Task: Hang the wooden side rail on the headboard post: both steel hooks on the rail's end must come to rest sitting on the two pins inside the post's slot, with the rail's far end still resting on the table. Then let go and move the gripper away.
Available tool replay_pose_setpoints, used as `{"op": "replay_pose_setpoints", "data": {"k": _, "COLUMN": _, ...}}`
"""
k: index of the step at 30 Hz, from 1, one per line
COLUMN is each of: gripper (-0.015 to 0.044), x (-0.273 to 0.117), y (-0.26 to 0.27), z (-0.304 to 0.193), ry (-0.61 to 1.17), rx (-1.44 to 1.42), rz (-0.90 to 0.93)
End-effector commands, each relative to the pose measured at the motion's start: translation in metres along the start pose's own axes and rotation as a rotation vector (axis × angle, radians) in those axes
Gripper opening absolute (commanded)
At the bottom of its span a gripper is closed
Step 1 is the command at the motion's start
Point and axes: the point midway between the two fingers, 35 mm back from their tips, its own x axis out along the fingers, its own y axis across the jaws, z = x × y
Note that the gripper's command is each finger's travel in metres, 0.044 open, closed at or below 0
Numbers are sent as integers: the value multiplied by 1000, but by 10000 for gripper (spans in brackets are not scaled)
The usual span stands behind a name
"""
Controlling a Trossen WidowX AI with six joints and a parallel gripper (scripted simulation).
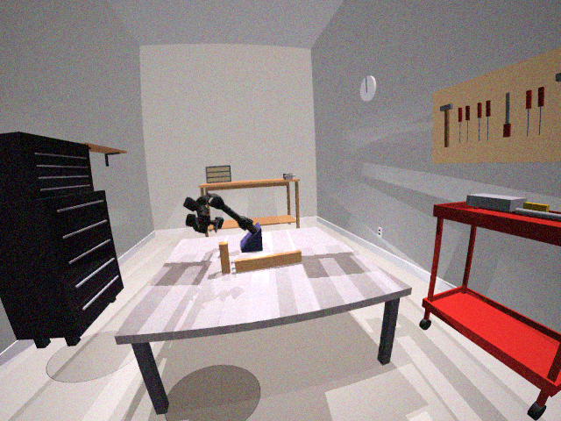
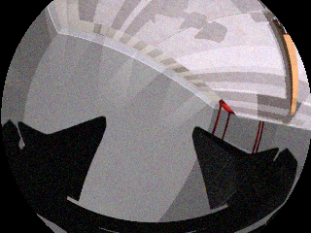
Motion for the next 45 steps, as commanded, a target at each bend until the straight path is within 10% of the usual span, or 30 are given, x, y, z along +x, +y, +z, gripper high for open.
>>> {"op": "replay_pose_setpoints", "data": {"k": 1, "gripper": 426, "x": 0, "y": -1, "z": 0, "ry": -3, "rx": -15, "rz": -1}}
{"op": "replay_pose_setpoints", "data": {"k": 23, "gripper": 440, "x": -21, "y": -100, "z": 52, "ry": -212, "rx": -1909, "rz": -324}}
{"op": "replay_pose_setpoints", "data": {"k": 45, "gripper": 440, "x": -64, "y": -177, "z": 99, "ry": 87, "rx": -3313, "rz": -965}}
